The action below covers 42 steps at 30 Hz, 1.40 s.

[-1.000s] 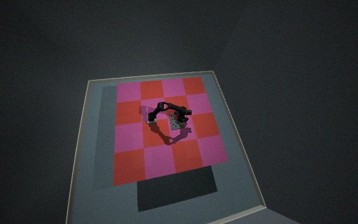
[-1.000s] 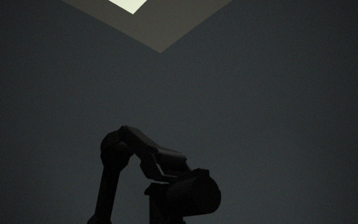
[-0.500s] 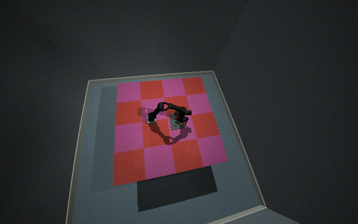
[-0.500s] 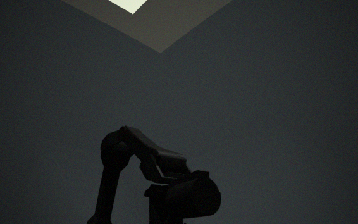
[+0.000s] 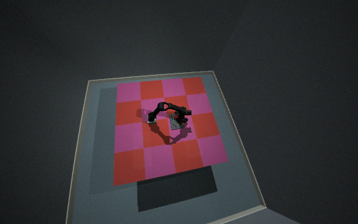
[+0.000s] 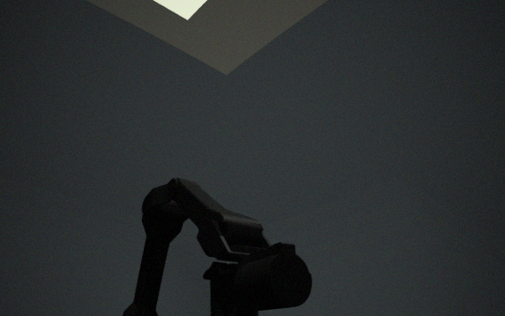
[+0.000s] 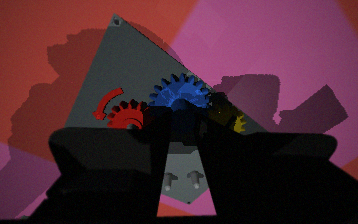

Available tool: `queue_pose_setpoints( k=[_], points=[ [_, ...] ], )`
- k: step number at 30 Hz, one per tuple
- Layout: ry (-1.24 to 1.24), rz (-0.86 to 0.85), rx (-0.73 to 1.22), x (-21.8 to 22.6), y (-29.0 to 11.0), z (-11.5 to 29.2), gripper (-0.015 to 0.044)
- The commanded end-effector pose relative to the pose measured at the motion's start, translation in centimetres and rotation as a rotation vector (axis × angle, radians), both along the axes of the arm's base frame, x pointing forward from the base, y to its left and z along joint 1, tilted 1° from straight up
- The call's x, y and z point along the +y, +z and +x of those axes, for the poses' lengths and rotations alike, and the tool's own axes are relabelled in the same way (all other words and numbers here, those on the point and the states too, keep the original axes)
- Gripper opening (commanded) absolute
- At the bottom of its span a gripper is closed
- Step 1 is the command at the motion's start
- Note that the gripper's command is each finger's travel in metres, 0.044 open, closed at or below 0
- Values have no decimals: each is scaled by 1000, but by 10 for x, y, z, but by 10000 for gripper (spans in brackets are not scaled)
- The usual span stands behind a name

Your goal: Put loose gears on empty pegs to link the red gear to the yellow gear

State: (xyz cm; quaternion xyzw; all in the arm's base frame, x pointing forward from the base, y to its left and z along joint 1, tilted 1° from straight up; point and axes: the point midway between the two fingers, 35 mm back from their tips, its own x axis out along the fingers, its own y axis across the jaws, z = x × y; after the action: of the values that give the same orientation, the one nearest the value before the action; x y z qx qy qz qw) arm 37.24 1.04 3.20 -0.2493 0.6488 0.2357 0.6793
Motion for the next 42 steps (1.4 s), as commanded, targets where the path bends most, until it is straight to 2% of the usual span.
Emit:
queue_pose_setpoints(
  k=[1,6,12,15,16,20,26,27,42],
  points=[
    [22,-1,0,0,2,0,131],
    [69,-3,1,0,8,0,140],
    [79,-4,0,0,44,-1,140],
    [81,-4,1,0,49,-2,140],
    [73,-3,6,0,42,-2,166],
    [73,-3,6,0,87,-8,271],
    [73,-3,6,0,90,-8,429],
    [73,-3,6,0,90,-8,440],
    [73,-3,6,0,90,-8,440]
  ],
)
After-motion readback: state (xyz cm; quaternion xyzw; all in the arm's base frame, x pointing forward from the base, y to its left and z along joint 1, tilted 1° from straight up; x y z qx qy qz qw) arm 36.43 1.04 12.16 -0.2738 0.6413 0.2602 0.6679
